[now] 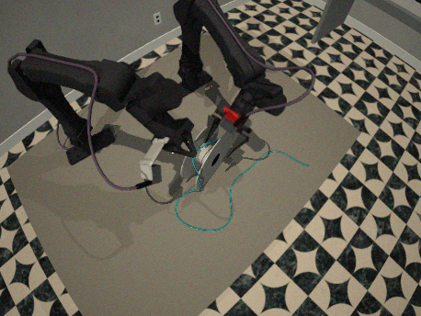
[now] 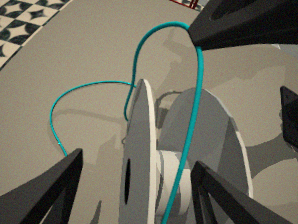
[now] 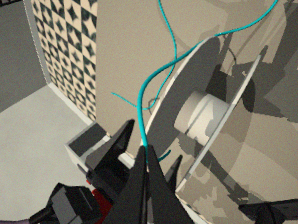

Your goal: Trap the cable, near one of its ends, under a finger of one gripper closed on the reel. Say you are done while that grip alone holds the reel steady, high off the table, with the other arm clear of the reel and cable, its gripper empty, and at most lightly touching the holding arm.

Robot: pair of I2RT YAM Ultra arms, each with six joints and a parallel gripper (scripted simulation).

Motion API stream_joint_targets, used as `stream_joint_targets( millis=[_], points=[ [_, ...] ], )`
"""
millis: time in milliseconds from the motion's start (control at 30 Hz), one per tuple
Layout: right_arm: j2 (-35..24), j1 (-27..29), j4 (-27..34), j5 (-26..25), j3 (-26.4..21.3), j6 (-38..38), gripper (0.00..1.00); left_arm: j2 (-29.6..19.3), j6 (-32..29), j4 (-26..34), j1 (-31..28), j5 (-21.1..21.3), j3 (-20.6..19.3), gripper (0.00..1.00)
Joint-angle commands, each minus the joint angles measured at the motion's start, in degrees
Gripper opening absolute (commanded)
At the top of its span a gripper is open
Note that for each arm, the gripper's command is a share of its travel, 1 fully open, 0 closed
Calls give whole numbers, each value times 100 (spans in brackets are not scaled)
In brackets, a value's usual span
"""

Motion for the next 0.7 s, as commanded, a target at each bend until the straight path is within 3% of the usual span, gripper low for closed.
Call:
stream_joint_targets(
  millis=[0,400,500,667],
  points=[
    [-36,-84,12,64,-140,-72,0,-280,-63,133,-51,74,-39,75],
    [-43,5,-85,70,202,-67,0,-320,13,22,40,75,-79,75],
    [-37,5,-90,69,130,-68,0,-322,13,22,41,75,-80,72],
    [-39,5,-74,70,173,-67,0,-355,13,23,41,75,-81,56]
  ],
)
